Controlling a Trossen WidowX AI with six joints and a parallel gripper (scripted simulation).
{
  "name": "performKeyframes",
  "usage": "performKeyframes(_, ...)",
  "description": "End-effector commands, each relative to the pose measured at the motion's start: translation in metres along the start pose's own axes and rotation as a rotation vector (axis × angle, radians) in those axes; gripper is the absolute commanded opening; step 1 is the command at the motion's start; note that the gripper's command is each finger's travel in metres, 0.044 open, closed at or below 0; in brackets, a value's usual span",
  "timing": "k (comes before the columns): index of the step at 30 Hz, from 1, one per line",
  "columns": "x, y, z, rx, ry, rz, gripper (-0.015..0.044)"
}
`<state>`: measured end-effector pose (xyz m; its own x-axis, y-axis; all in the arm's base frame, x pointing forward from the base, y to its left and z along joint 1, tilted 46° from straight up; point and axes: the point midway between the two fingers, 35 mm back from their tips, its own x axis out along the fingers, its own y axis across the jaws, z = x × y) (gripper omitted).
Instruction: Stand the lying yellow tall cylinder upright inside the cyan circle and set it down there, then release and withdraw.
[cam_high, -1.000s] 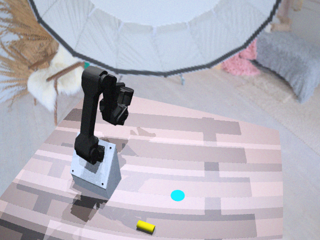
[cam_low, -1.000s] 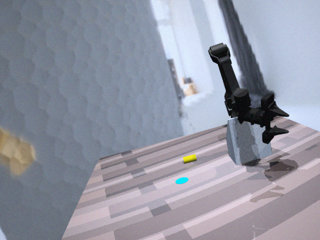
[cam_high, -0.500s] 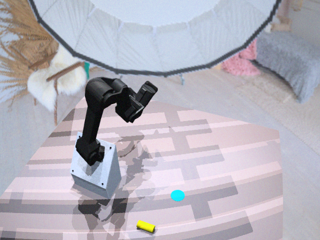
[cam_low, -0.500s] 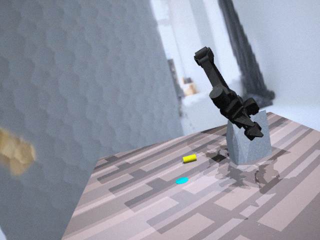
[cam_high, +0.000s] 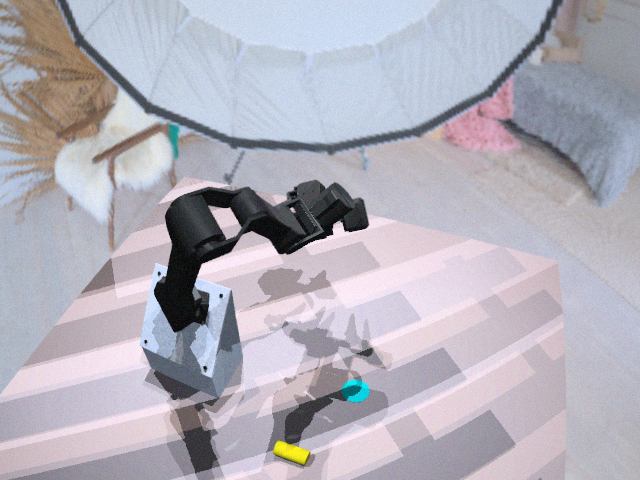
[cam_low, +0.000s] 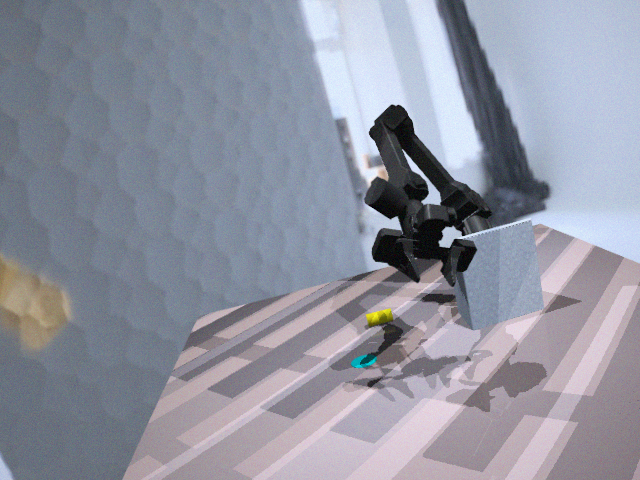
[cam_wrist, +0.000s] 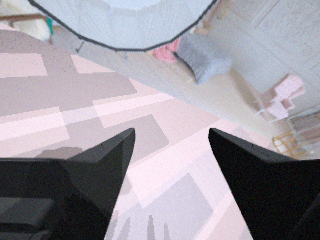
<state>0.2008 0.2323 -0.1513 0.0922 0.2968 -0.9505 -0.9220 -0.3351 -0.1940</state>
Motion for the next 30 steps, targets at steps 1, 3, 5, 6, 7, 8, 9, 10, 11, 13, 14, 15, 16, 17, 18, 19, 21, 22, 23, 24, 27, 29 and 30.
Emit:
performKeyframes(1, -0.015, -0.024, -0.028, 0.172, 0.097, -0.043, 0.0309)
performKeyframes(3, -0.024, -0.034, -0.042, 0.251, 0.141, -0.063, 0.0309)
performKeyframes(5, -0.033, -0.043, -0.056, 0.33, 0.185, -0.083, 0.0309)
performKeyframes(6, -0.037, -0.047, -0.064, 0.37, 0.207, -0.093, 0.0309)
performKeyframes(7, -0.042, -0.05, -0.071, 0.409, 0.229, -0.104, 0.0309)
performKeyframes(8, -0.047, -0.054, -0.078, 0.448, 0.25, -0.114, 0.0309)
performKeyframes(9, -0.053, -0.057, -0.086, 0.487, 0.272, -0.125, 0.0309)
performKeyframes(10, -0.058, -0.06, -0.093, 0.526, 0.294, -0.136, 0.0309)
performKeyframes(11, -0.064, -0.063, -0.101, 0.565, 0.316, -0.147, 0.0309)
performKeyframes(13, -0.076, -0.067, -0.116, 0.642, 0.359, -0.17, 0.0309)
performKeyframes(14, -0.082, -0.069, -0.123, 0.681, 0.381, -0.181, 0.0309)
performKeyframes(15, -0.088, -0.071, -0.131, 0.719, 0.403, -0.193, 0.0309)
performKeyframes(16, -0.095, -0.072, -0.138, 0.757, 0.424, -0.205, 0.0309)
performKeyframes(17, -0.102, -0.073, -0.146, 0.795, 0.446, -0.217, 0.0309)
performKeyframes(18, -0.108, -0.074, -0.153, 0.833, 0.468, -0.229, 0.0309)
performKeyframes(19, -0.115, -0.075, -0.161, 0.87, 0.49, -0.242, 0.0309)
performKeyframes(21, -0.13, -0.075, -0.175, 0.945, 0.534, -0.267, 0.0309)
performKeyframes(22, -0.137, -0.075, -0.182, 0.982, 0.556, -0.28, 0.0309)
performKeyframes(23, -0.145, -0.074, -0.189, 1.018, 0.578, -0.293, 0.0309)
performKeyframes(24, -0.152, -0.073, -0.196, 1.055, 0.6, -0.307, 0.0309)
performKeyframes(27, -0.176, -0.069, -0.217, 1.162, 0.667, -0.348, 0.0309)
performKeyframes(29, -0.192, -0.065, -0.229, 1.232, 0.712, -0.376, 0.0309)
performKeyframes(30, -0.201, -0.063, -0.236, 1.267, 0.735, -0.391, 0.0309)
